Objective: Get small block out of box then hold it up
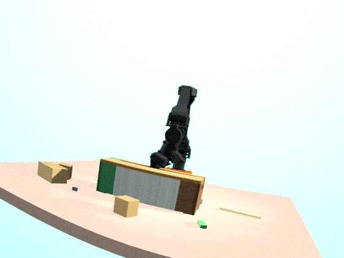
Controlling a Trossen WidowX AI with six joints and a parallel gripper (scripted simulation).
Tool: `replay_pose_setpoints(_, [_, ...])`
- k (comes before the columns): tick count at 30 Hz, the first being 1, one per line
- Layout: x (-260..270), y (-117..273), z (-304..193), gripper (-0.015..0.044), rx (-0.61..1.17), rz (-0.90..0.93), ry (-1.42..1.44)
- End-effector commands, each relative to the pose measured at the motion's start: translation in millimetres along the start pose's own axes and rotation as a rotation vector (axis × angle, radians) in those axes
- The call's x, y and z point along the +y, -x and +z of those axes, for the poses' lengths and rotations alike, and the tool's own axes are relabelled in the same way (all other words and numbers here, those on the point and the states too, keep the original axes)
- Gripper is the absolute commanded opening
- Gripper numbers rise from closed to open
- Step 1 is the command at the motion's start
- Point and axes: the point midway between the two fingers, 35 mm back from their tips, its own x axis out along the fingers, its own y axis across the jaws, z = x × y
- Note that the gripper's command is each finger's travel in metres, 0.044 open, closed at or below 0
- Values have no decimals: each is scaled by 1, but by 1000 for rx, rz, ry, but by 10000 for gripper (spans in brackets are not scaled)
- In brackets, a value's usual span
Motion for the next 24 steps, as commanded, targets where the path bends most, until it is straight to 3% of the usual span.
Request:
replay_pose_setpoints(1, [1,-4,-11,400,7,1,-10])
replay_pose_setpoints(24, [1,-24,-69,400,12,1,-10])
